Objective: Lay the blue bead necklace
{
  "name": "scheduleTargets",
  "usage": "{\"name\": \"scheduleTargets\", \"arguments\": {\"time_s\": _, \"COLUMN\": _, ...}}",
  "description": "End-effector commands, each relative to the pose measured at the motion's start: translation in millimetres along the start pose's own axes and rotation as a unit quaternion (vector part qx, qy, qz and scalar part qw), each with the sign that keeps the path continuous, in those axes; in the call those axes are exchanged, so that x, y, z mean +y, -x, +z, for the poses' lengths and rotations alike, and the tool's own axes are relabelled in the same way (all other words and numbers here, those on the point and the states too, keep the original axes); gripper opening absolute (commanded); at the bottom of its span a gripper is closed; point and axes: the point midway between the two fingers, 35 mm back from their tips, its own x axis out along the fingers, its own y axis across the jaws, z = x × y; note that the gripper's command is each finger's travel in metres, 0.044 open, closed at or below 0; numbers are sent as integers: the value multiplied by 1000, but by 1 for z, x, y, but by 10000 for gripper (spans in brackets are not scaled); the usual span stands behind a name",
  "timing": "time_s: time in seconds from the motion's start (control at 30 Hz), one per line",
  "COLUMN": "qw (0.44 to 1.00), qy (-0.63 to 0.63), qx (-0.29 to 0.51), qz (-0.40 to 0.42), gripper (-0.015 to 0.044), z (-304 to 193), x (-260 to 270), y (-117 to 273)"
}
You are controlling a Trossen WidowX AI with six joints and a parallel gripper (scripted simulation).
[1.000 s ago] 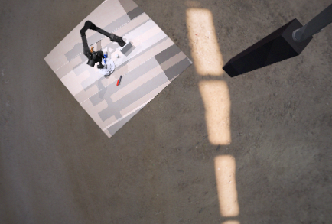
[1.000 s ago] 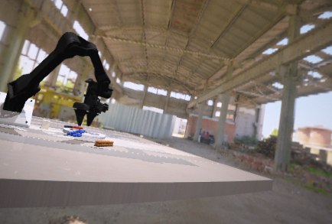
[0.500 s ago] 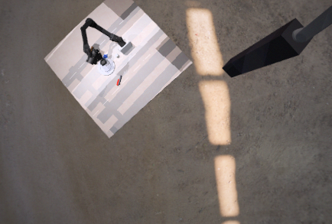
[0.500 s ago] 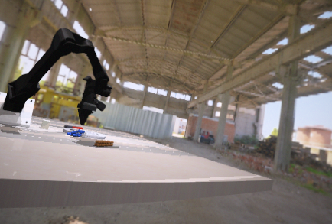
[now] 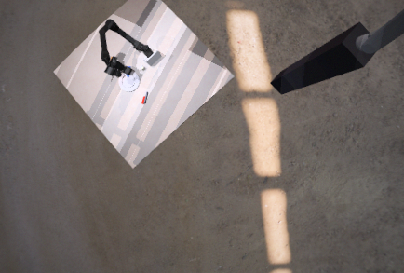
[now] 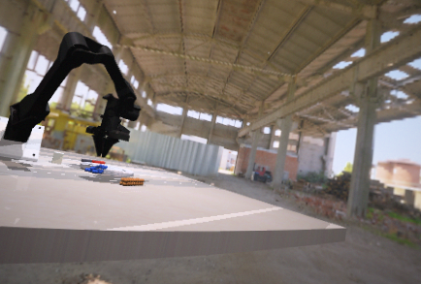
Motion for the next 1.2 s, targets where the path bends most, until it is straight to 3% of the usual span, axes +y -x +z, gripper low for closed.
{"name": "scheduleTargets", "arguments": {"time_s": 0.0, "qw": 1000, "qy": 7, "qx": -2, "qz": -2, "gripper": 120, "z": 0, "x": -1, "y": -6}}
{"name": "scheduleTargets", "arguments": {"time_s": 0.97, "qw": 1000, "qy": 7, "qx": -1, "qz": -3, "gripper": 120, "z": -1, "x": -2, "y": -39}}
{"name": "scheduleTargets", "arguments": {"time_s": 1.17, "qw": 1000, "qy": 3, "qx": -1, "qz": 0, "gripper": 60, "z": -1, "x": -2, "y": -36}}
